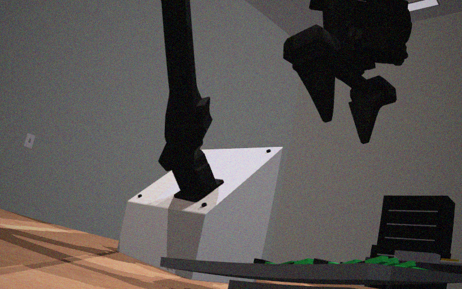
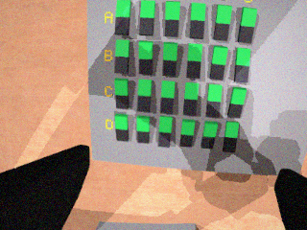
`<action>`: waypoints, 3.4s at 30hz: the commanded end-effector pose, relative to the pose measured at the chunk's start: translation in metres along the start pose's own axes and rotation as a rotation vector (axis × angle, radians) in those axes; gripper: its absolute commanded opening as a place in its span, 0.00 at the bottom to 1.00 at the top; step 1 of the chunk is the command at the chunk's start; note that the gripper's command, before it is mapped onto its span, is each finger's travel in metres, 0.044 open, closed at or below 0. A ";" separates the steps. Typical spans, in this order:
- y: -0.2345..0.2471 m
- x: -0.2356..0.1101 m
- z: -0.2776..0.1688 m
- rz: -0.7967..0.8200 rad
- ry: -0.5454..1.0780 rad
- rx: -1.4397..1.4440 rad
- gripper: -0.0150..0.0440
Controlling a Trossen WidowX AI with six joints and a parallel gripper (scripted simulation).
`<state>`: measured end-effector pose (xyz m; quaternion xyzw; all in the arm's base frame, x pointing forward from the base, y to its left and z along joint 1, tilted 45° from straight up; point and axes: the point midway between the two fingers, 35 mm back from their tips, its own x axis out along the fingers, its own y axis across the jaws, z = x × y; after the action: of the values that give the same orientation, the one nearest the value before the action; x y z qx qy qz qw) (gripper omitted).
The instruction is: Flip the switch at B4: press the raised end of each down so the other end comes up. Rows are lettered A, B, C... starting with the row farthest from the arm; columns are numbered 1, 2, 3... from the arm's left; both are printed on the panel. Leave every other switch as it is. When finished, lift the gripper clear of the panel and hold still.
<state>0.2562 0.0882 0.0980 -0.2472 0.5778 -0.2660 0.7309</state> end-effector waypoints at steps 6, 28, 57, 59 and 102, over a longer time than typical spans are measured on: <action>-0.006 0.073 0.014 -0.013 -0.022 -0.040 0.67; -0.013 0.139 0.015 -0.029 -0.054 -0.052 0.25; -0.014 0.154 0.016 -0.029 -0.054 -0.052 0.25; -0.014 0.154 0.016 -0.029 -0.054 -0.052 0.25; -0.014 0.159 0.016 -0.030 -0.054 -0.052 0.25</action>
<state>0.3007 -0.0272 -0.0022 -0.2795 0.5602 -0.2552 0.7369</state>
